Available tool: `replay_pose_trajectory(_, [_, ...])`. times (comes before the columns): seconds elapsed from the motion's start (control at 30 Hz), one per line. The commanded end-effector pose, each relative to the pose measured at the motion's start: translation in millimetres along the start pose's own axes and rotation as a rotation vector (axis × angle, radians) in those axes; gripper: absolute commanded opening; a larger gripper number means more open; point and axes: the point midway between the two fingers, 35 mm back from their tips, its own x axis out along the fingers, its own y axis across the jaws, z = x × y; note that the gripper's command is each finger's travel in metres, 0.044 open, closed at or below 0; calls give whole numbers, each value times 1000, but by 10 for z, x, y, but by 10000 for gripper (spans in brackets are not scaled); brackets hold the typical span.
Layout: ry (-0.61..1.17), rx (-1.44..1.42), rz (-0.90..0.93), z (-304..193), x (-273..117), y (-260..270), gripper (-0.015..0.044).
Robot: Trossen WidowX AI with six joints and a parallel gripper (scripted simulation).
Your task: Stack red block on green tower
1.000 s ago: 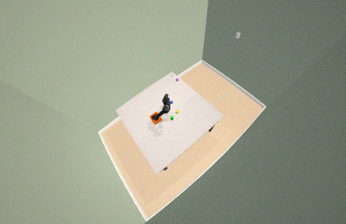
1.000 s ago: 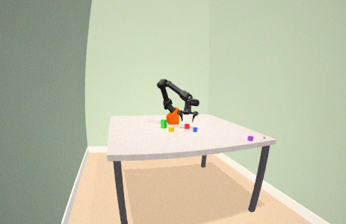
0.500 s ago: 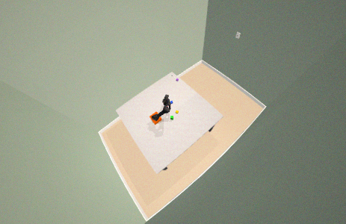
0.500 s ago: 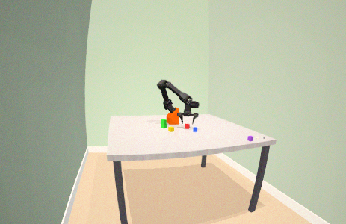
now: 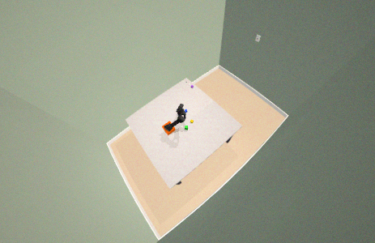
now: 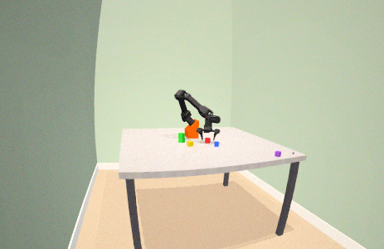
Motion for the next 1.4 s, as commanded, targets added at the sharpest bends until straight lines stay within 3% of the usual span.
replay_pose_trajectory(0.0, [1, -12, -9, -32, 64, -26, 440])
replay_pose_trajectory(0.47, [1, -12, -9, -31, 59, -26, 440])
replay_pose_trajectory(0.8, [1, -12, -9, -31, 59, -26, 177])
replay_pose_trajectory(1.03, [1, -12, -9, -31, 59, -26, 131])
replay_pose_trajectory(1.2, [2, -12, -8, -26, -76, -14, 0])
replay_pose_trajectory(1.37, [2, -12, -7, -24, -341, -5, 0])
